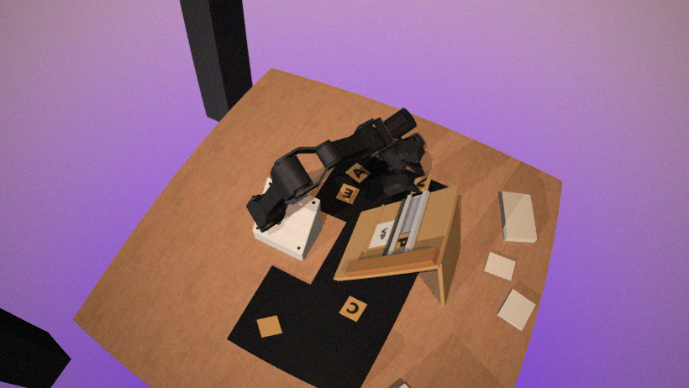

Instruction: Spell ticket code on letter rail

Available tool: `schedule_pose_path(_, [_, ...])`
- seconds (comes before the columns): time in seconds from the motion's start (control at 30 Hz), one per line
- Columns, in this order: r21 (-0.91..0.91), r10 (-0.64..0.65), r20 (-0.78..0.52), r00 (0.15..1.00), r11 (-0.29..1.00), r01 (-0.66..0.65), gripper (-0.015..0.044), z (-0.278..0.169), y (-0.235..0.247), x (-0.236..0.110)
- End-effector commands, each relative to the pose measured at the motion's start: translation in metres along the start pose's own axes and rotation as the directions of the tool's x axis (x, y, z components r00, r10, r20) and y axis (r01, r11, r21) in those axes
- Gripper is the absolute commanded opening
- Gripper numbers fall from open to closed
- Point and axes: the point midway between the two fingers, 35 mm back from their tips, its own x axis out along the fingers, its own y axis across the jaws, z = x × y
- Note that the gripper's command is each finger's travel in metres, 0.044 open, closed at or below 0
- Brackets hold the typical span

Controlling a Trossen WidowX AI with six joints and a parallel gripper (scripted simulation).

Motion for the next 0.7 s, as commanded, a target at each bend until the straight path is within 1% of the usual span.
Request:
schedule_pose_path(0.0, [-0.002, 0.004, 0.000, 1.000, 1.000, -0.004, 0.0000, 0.0000, -0.0023, -0.0004])
schedule_pose_path(0.67, [-0.002, 0.003, 0.000, 1.000, 1.000, -0.003, 0.0000, -0.0001, -0.0122, -0.0002])
